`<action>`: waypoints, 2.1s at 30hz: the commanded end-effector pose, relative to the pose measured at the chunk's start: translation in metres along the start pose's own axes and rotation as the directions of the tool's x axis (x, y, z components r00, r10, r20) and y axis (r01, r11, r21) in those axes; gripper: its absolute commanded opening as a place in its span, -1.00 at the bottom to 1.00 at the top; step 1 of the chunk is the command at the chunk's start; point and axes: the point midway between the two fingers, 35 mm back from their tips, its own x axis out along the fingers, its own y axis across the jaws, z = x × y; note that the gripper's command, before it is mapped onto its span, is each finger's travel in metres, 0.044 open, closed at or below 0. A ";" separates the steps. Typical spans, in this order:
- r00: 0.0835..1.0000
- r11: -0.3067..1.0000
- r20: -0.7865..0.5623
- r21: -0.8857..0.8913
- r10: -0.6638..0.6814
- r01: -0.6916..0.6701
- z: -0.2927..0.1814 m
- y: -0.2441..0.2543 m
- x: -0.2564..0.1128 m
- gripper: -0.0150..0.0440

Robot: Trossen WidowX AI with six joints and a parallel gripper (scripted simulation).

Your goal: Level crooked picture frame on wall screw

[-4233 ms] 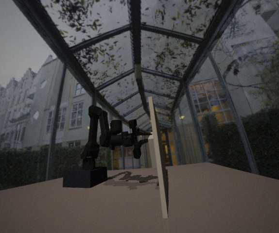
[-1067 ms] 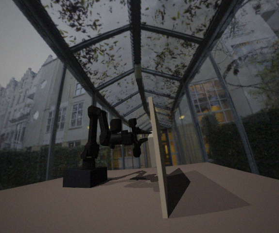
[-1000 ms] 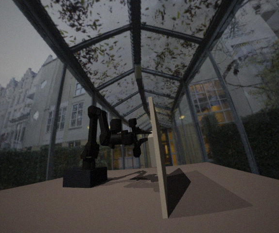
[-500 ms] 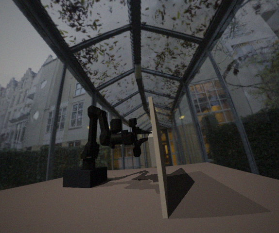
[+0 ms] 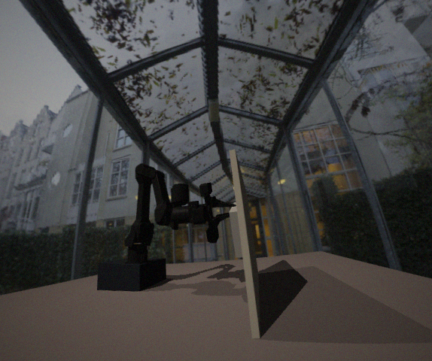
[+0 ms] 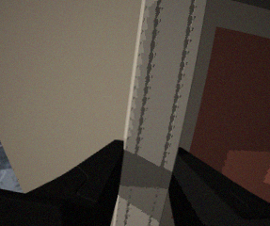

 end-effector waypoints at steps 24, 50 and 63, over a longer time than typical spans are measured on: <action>1.000 1.000 0.001 -0.010 0.011 -0.011 0.001 0.001 0.000 -0.49; 1.000 1.000 0.001 -0.009 0.011 -0.011 0.000 -0.007 0.000 -0.49; 1.000 1.000 0.001 -0.008 0.011 -0.011 0.000 -0.011 0.000 -0.49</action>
